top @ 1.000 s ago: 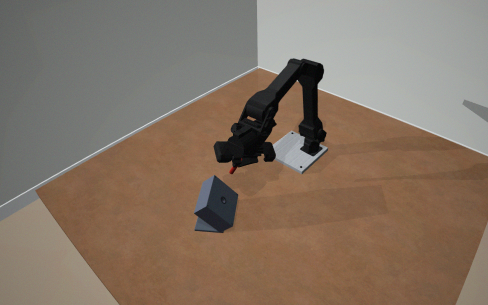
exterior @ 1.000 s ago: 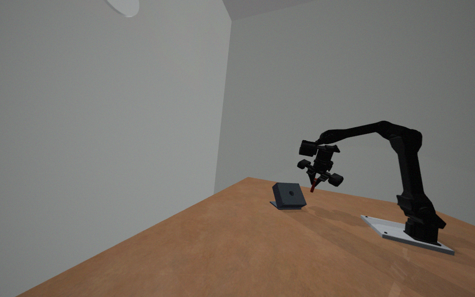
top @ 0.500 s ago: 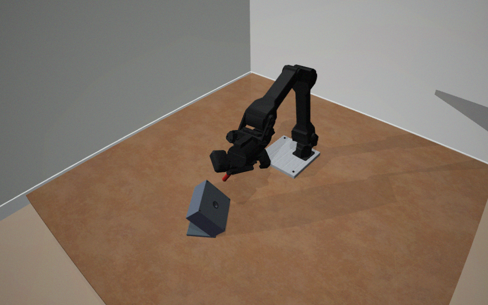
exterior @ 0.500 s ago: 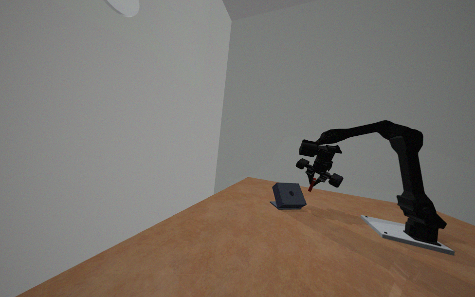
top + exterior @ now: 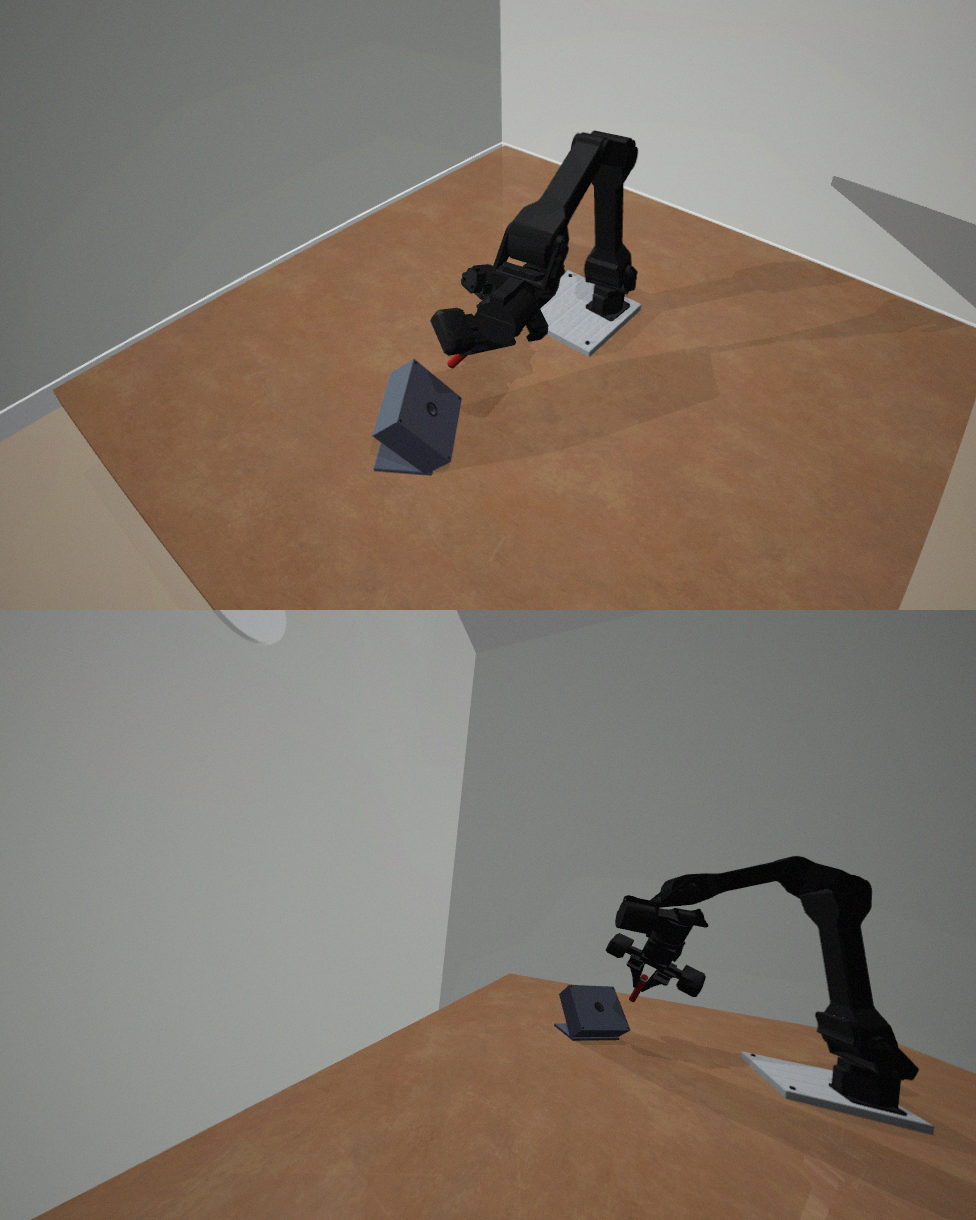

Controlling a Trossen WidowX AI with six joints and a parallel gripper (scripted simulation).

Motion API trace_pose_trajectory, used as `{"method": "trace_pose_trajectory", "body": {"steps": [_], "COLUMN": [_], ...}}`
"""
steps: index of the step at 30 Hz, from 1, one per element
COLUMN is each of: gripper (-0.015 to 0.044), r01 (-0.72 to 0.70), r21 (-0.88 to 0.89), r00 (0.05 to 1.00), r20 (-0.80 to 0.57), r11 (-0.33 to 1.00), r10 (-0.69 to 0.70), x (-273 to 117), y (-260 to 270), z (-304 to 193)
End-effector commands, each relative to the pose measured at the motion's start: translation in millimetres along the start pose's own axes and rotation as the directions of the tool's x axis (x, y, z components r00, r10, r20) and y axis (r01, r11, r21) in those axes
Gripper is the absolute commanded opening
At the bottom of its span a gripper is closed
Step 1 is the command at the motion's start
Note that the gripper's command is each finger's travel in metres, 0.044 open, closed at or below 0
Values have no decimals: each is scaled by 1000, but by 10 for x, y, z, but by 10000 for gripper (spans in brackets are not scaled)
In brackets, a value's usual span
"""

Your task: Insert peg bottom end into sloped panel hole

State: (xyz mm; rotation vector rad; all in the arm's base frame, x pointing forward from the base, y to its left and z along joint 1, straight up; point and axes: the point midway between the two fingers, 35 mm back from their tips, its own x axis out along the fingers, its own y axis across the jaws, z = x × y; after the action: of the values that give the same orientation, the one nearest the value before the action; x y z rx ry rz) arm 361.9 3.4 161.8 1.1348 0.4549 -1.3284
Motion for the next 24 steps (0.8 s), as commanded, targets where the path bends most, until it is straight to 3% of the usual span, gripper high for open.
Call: {"method": "trace_pose_trajectory", "body": {"steps": [1,24], "gripper": [0,0], "r01": [-19,-125], "r21": [-25,-165], "r00": [1000,991], "r20": [7,35], "r11": [999,978], "r10": [20,132], "x": [-30,-242], "y": [14,45], "z": [-40,-304]}}
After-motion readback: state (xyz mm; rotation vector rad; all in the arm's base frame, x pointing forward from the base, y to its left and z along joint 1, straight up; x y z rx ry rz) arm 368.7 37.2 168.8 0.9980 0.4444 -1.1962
